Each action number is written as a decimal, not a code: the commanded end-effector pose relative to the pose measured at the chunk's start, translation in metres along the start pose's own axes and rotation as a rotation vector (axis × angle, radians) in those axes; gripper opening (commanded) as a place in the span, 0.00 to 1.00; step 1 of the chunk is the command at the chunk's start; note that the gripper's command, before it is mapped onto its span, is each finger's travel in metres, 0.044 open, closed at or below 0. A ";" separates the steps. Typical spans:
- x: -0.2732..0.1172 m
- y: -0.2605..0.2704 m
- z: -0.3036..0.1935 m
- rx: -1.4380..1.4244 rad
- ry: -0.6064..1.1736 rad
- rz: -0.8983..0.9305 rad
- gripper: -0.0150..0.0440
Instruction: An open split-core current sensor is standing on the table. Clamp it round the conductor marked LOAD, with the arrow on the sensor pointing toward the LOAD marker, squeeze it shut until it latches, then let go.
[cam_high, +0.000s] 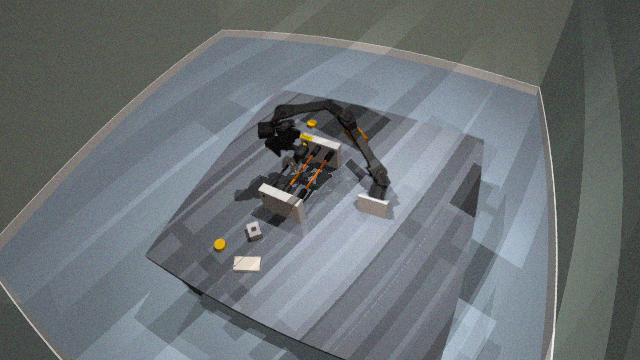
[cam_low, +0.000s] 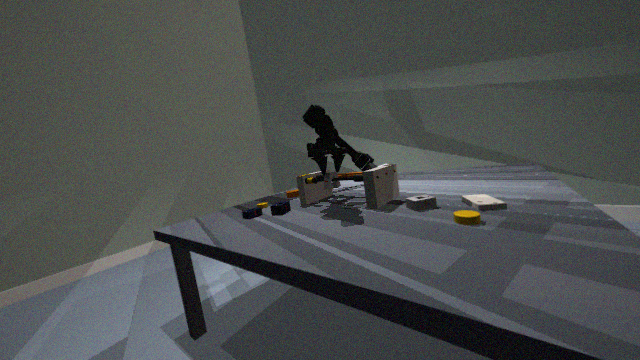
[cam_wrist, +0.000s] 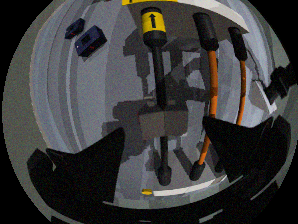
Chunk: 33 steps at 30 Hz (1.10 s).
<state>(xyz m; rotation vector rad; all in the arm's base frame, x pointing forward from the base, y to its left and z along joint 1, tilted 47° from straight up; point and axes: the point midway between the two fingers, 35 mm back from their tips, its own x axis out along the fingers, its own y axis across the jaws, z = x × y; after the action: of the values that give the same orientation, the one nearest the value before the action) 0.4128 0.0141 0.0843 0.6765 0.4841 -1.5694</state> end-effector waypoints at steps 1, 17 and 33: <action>0.000 0.000 0.000 -0.002 -0.001 0.001 1.00; 0.032 0.000 0.002 0.034 0.016 -0.023 1.00; 0.055 -0.001 0.002 0.035 0.015 -0.023 1.00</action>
<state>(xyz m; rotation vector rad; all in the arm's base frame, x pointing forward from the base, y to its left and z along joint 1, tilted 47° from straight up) 0.4111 -0.0248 0.0510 0.7184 0.4771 -1.5998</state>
